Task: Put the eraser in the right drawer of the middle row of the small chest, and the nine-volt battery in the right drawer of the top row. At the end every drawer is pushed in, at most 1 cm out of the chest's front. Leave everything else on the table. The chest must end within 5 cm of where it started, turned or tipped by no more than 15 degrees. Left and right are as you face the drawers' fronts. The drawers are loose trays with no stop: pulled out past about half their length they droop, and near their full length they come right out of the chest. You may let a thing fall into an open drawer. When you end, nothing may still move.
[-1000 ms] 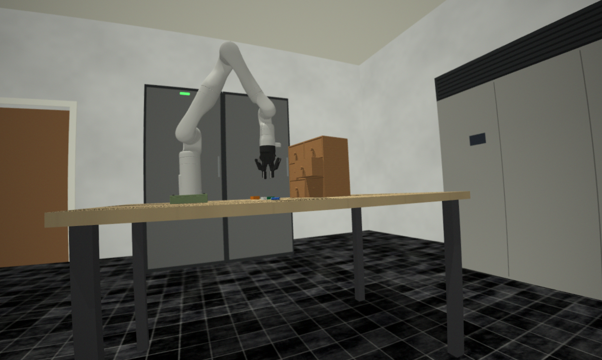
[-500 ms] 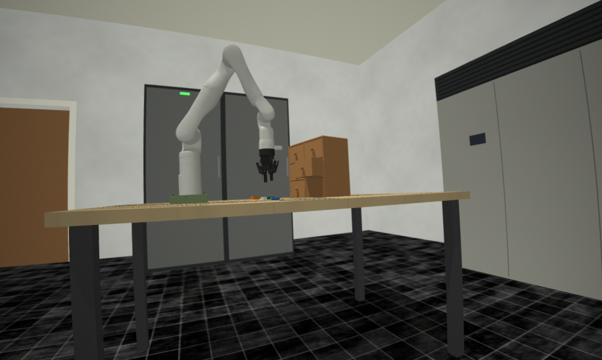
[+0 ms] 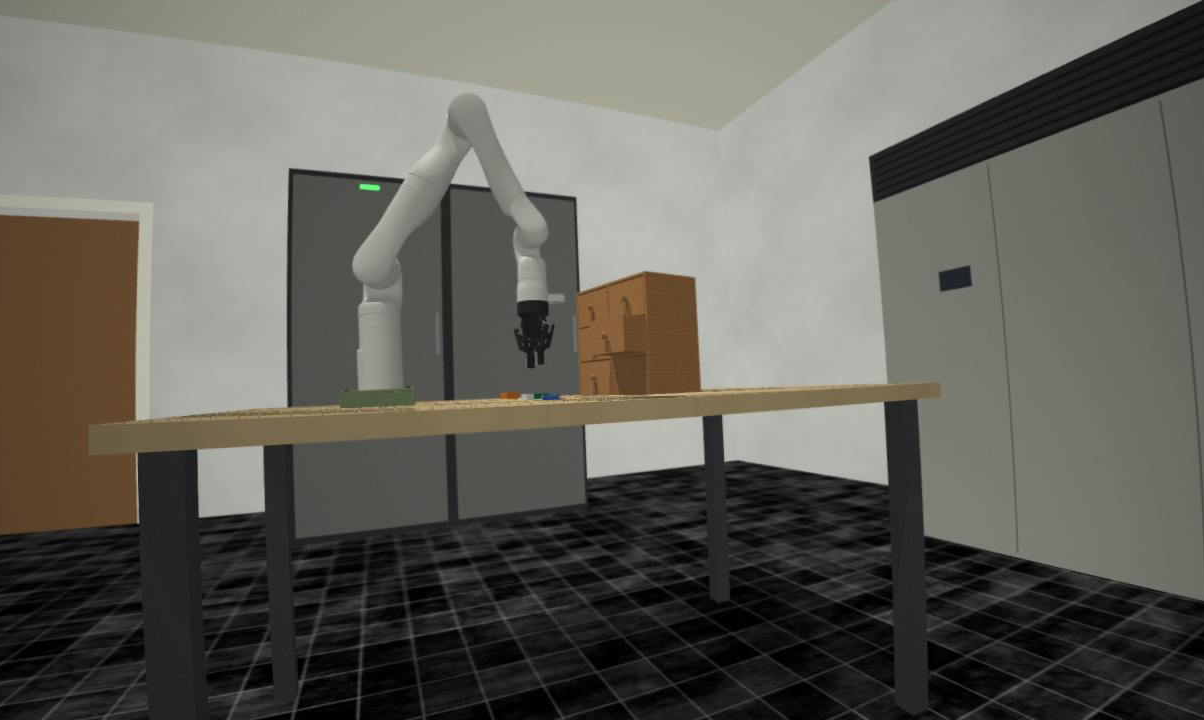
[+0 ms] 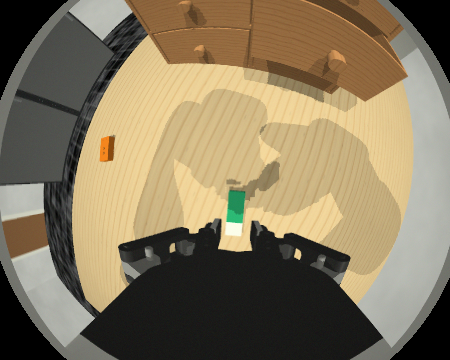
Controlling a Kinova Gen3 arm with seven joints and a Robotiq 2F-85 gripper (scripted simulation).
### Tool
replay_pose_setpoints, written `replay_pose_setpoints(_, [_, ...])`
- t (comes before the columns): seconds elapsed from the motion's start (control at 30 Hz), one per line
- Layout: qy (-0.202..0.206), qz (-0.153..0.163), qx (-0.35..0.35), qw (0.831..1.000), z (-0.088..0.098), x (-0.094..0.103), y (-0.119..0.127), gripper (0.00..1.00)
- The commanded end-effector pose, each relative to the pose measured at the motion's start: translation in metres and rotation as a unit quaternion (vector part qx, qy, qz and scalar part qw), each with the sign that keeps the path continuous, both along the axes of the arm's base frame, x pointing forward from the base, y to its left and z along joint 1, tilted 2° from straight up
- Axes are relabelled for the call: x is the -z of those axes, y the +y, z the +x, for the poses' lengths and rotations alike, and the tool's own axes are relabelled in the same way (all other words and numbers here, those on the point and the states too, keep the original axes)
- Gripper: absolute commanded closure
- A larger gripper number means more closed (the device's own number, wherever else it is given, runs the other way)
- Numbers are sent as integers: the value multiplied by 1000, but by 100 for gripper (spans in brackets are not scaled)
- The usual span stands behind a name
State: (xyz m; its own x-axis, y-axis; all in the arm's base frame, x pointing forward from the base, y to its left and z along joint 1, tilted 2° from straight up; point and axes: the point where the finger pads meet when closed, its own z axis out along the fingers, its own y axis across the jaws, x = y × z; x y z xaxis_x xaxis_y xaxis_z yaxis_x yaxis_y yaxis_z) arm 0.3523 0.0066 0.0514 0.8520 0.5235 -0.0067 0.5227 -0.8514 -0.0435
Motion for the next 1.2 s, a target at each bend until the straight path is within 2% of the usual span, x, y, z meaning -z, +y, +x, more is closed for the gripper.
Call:
replay_pose_setpoints(0.0, [0,-1,3,1000,0,1,2,67])
replay_pose_setpoints(0.57, [0,-3,17,1000,-1,2,2,67])
replay_pose_setpoints(0.6, [0,-3,17,1000,-1,2,2,62])
replay_pose_setpoints(1.17, [0,-3,17,1000,-1,2,2,62])
